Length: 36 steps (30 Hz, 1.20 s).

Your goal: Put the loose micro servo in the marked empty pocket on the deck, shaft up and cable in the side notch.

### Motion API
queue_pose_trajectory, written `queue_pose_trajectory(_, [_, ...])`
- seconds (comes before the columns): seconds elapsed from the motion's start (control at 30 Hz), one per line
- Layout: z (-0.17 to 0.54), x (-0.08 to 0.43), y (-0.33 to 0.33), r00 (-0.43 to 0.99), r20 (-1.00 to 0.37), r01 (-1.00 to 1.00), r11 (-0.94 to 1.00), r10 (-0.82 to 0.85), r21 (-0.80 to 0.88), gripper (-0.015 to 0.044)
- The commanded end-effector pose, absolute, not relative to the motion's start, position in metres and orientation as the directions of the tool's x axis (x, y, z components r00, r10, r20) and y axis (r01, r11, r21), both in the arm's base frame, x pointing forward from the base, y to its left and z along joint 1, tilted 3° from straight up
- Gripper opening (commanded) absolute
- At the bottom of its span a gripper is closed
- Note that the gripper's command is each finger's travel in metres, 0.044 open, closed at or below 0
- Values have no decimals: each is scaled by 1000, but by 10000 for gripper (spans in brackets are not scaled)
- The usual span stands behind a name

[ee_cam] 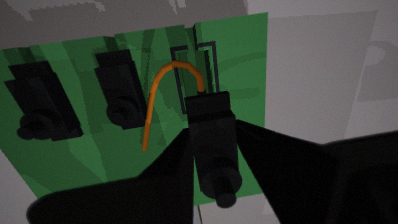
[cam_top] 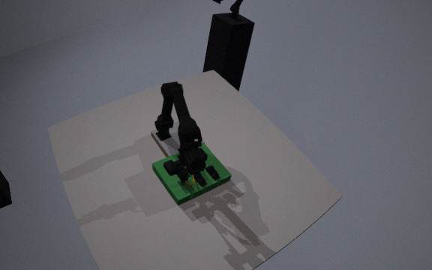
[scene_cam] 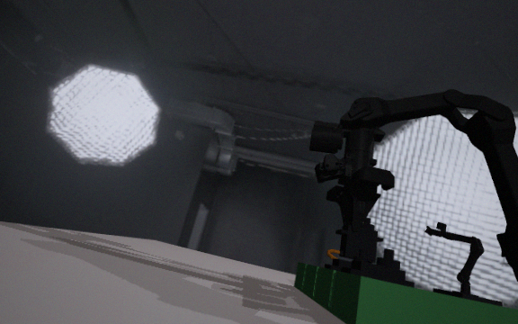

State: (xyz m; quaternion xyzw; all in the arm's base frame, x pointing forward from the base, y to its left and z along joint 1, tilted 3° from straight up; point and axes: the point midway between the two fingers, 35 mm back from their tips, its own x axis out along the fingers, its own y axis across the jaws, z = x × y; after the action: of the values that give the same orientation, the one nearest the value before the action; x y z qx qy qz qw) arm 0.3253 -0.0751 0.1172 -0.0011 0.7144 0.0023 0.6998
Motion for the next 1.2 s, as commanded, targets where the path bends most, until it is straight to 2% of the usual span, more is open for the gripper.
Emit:
queue_pose_trajectory(0.0, [120,344,-75,-11,-1000,-3,1000,-1,-1,0])
queue_pose_trajectory(0.2, [120,359,-74,-9,-1000,-3,1000,-1,-1,0])
queue_pose_trajectory(1.17, [100,360,-74,-9,-1000,-3,1000,-1,-1,0])
